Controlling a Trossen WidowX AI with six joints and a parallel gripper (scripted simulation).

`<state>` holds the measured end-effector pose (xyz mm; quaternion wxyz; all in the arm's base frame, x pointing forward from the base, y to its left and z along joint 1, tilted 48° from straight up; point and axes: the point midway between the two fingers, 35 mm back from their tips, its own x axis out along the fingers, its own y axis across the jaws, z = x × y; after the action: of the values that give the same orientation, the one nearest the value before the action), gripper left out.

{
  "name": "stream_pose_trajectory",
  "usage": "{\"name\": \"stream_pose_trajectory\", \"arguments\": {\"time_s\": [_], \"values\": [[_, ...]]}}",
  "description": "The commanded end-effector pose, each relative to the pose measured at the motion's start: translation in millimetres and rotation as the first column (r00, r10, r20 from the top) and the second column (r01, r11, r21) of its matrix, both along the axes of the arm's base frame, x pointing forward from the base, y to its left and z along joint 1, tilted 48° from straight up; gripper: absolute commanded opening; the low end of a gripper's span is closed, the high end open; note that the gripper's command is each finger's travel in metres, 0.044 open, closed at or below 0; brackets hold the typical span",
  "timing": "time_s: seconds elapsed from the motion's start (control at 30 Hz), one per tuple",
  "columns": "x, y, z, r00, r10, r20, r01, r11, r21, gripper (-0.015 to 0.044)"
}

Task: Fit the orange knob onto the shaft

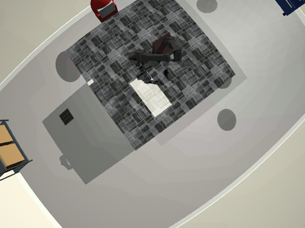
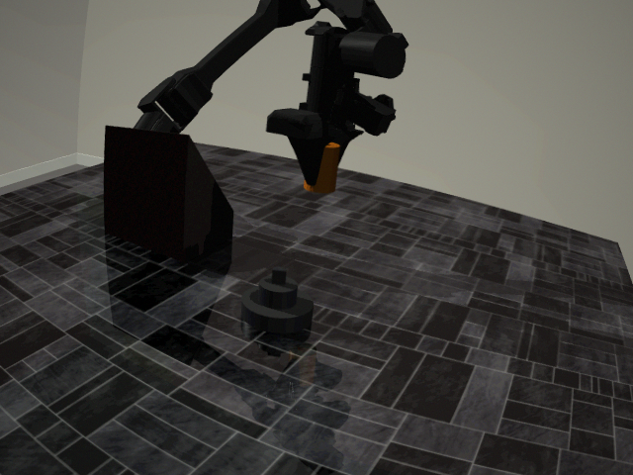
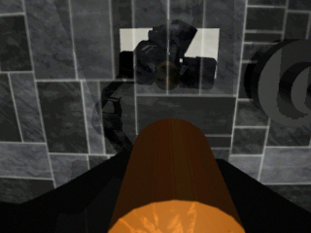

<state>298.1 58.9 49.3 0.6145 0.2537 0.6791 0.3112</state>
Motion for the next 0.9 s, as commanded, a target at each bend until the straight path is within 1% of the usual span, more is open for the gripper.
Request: {"name": "stream_pose_trajectory", "arguments": {"time_s": [0.0, 0.87], "values": [[6.4, -7.7, -7.9, 1.0, -0.003, 0.013, 0.003, 1.0, -0.006, 0.0], [26.3, -41.1, -81.7, 1.0, -0.002, 0.015, 0.002, 1.0, -0.006, 0.0]]}}
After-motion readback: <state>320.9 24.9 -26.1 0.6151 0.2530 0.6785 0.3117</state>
